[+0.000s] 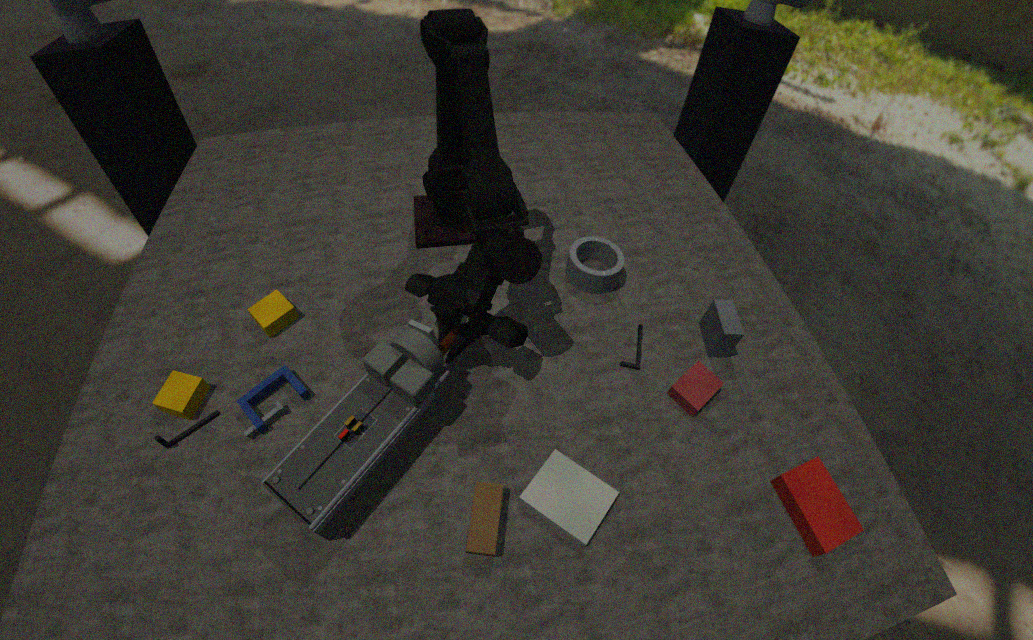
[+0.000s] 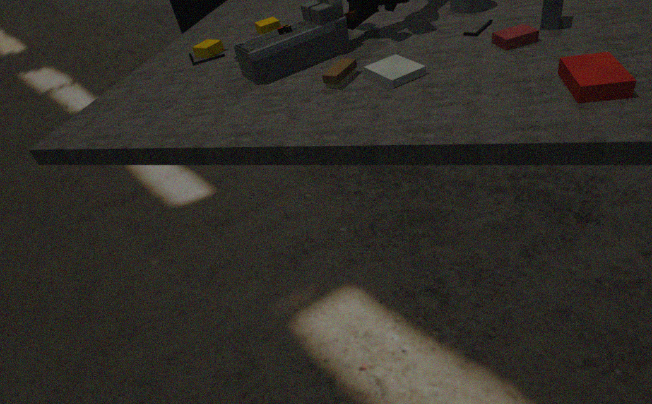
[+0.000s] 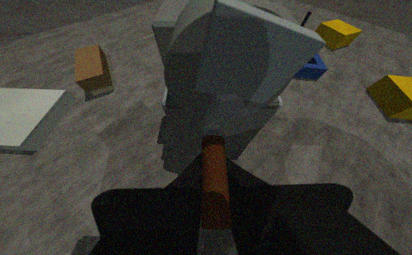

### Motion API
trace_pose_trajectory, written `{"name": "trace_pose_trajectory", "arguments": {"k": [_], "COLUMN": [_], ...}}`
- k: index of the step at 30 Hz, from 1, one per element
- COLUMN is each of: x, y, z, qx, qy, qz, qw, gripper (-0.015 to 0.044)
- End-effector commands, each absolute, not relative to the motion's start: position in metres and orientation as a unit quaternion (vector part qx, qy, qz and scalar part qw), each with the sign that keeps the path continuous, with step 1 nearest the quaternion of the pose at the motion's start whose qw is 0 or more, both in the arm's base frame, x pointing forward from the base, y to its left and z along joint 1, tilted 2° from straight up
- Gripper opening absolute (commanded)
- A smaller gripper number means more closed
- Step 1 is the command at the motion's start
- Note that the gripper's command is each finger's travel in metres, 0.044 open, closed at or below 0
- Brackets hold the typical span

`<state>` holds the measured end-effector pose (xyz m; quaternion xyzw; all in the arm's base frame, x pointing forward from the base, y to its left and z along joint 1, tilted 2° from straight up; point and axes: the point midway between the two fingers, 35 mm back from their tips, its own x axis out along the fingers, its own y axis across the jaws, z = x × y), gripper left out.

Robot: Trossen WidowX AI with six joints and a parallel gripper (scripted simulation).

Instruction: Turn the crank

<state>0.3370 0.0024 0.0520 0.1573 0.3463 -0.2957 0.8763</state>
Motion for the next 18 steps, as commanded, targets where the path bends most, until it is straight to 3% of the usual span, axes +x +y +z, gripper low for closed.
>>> {"name": "trace_pose_trajectory", "arguments": {"k": [1,18], "x": [0.3313,0.3281], "y": [-0.0044,-0.0082], "z": [0.0490,0.0497], "qx": [0.151,0.151], "qy": [0.349,0.349], "qz": [-0.305,-0.305], "qw": [0.873,0.873], "gripper": [0.0000,0.0000]}}
